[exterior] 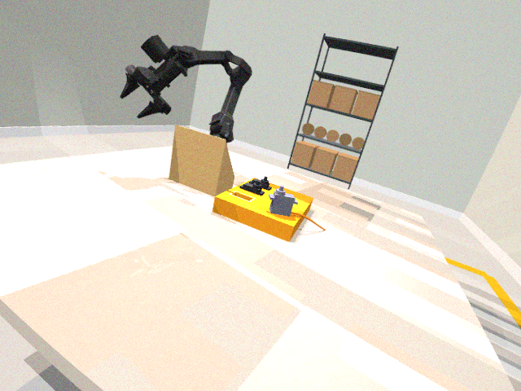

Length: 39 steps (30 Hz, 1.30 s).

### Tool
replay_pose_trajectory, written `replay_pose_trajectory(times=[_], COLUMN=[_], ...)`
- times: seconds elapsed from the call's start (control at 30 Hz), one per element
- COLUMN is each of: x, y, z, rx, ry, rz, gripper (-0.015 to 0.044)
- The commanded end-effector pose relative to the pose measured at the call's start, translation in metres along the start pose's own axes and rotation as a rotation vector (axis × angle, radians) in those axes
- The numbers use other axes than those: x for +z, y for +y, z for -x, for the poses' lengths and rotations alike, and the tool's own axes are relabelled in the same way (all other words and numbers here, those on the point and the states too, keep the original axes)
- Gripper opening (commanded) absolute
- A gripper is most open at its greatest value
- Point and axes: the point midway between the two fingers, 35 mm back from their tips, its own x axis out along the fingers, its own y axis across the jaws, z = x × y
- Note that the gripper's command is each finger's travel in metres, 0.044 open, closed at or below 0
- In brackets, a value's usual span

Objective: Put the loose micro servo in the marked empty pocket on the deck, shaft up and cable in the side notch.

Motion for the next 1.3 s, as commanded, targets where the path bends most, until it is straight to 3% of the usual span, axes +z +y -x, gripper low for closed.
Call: replay_pose_trajectory(times=[0.0,0.3,1.27], x=[0.024,0.077,0.163], y=[0.009,0.037,0.155], z=[0.01,0.039,0.107], rx=[0.016,0.062,0.238], ry=[-0.053,-0.158,-0.259], rz=[-0.01,-0.079,-0.137], gripper=[0.044,0.044,0.044])
